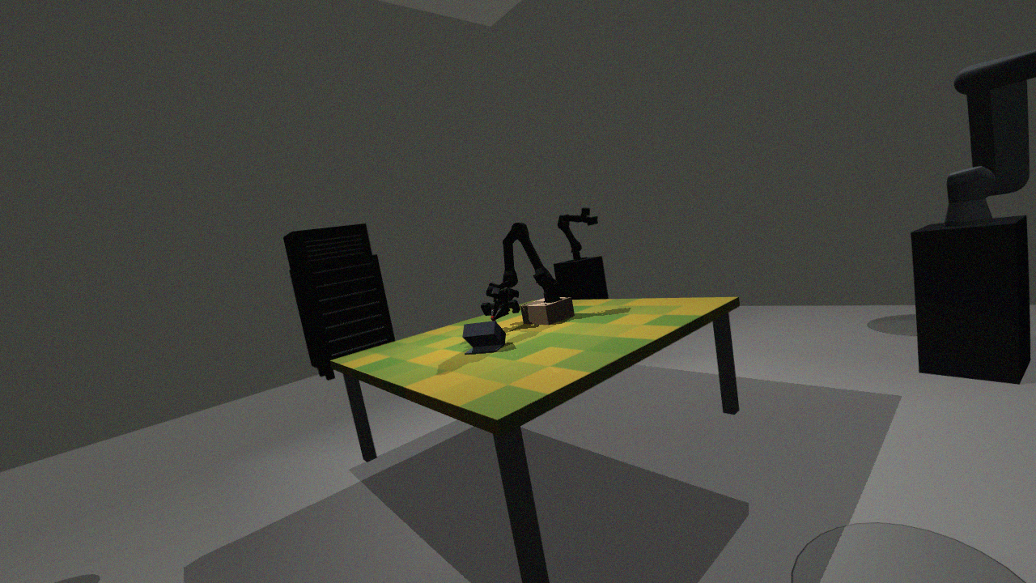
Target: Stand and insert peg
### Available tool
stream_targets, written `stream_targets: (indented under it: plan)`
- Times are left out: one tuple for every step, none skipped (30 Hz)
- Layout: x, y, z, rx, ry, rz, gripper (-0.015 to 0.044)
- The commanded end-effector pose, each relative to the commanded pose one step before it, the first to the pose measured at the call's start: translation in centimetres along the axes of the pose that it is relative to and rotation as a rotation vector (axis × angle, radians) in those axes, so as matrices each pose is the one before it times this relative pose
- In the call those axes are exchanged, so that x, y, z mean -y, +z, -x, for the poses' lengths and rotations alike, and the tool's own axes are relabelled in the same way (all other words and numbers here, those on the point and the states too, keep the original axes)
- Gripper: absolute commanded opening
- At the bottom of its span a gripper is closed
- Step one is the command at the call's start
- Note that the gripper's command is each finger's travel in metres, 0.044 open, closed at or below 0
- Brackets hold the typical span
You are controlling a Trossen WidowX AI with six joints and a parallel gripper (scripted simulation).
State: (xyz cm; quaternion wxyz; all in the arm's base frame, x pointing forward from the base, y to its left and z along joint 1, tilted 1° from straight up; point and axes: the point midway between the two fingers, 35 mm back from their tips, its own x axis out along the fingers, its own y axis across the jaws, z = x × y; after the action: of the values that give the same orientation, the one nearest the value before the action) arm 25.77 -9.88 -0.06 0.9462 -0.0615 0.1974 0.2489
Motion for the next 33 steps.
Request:
stream_targets:
  plan:
    - [-0.063,-0.156,0.278,0.03387,-0.00112,0.0008,0.0051]
    - [-0.002,-0.034,0.06,0.00862,0.00002,0.0,0.0051]
    - [-0.002,-0.034,0.06,0.00862,0.00001,0.0,0.0051]
    - [-0.002,-0.034,0.06,0.00862,0.00001,0.0,0.0051]
    - [-0.003,-0.033,0.06,0.00862,0.00001,0.0,0.0051]
    - [-0.003,-0.033,0.06,0.00862,0.00001,0.0,0.0051]
    - [-0.003,-0.033,0.06,0.00862,0.00001,0.0,0.0051]
    - [-0.003,-0.033,0.06,0.00862,0.00001,0.0,0.0051]
    - [-0.003,-0.033,0.06,0.00862,0.00001,0.0,0.0051]
    - [-0.003,-0.033,0.06,0.00863,0.00001,0.0,0.0051]
    - [-0.003,-0.033,0.06,0.00863,0.00001,0.0,0.0051]
    - [-0.003,-0.033,0.06,0.00863,0.00001,0.0,0.0051]
    - [-0.003,-0.033,0.06,0.00863,0.00001,0.0,0.0051]
    - [-0.003,-0.033,0.06,0.00863,0.00001,0.0,0.0051]
    - [-0.003,-0.033,0.06,0.00863,0.00001,0.0,0.0051]
    - [-0.003,-0.033,0.06,0.00863,0.00001,0.0,0.0051]
    - [-0.002,-0.032,0.06,0.00863,0.00001,0.0,0.0051]
    - [-0.002,-0.032,0.06,0.00862,0.00001,0.0,0.0051]
    - [-0.002,-0.032,0.06,0.00862,0.00001,0.0,0.0051]
    - [-0.002,-0.032,0.06,0.00862,0.00001,0.0,0.0051]
    - [-0.002,-0.032,0.06,0.00862,0.00001,0.0,0.0051]
    - [-0.002,-0.032,0.059,0.00861,0.00001,0.0,0.0051]
    - [-0.002,-0.032,0.059,0.00861,0.00001,0.0,0.0051]
    - [-0.002,-0.032,0.059,0.00861,0.00001,0.0,0.0051]
    - [-0.002,-0.032,0.059,0.0086,0.00001,0.0,0.0051]
    - [-0.002,-0.032,0.059,0.0086,0.00001,0.0,0.0051]
    - [-0.002,-0.031,0.058,0.00859,0.00001,0.0,0.0051]
    - [-0.003,-0.032,0.06,0.00831,0.00011,0.0,0.0051]
    - [-0.003,-0.033,0.062,0.00879,0.00008,0.0,0.0051]
    - [-0.002,-0.032,0.061,0.00873,0.00006,0.0,0.0051]
    - [0.0,0.015,-0.023,-0.00441,0.00015,0.0,0.0051]
    - [0.003,0.038,-0.037,-0.01026,0.00003,0.0,0.0051]
    - [0.005,0.031,-0.001,-0.0084,-0.00023,0.0,0.0051]
